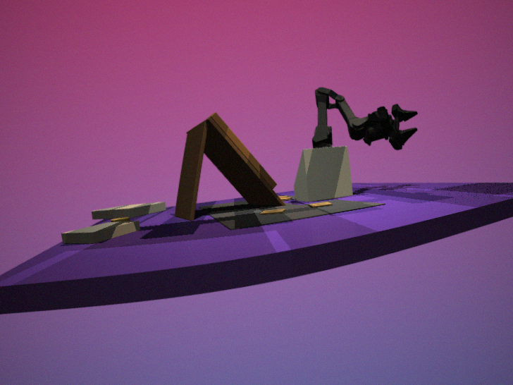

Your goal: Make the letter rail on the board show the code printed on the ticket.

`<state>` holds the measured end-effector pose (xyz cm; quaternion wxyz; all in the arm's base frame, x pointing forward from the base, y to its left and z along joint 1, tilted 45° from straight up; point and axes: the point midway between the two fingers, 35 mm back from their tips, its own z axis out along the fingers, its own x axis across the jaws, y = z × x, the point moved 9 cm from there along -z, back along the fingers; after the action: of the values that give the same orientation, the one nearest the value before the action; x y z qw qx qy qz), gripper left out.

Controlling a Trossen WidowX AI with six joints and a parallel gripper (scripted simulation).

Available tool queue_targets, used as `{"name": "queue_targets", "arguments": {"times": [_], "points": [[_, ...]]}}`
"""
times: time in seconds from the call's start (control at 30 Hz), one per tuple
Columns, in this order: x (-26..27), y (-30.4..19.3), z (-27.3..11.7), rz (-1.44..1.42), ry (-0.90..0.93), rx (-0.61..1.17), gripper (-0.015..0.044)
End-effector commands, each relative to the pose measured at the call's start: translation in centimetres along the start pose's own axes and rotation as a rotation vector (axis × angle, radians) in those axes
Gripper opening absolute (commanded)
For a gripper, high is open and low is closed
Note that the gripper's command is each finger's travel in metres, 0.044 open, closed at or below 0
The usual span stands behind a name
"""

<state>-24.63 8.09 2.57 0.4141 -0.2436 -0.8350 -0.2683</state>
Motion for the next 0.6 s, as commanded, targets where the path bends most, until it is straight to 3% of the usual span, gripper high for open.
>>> {"name": "queue_targets", "arguments": {"times": [0.0,0.3,0.57], "points": [[0.1,0.2,0.0,-0.004,-0.002,-0.007,0.0426],[1.6,11.3,0.2,-0.179,-0.168,-0.322,0.044],[0.2,20.9,-3.6,-0.326,-0.44,-0.551,0.044]]}}
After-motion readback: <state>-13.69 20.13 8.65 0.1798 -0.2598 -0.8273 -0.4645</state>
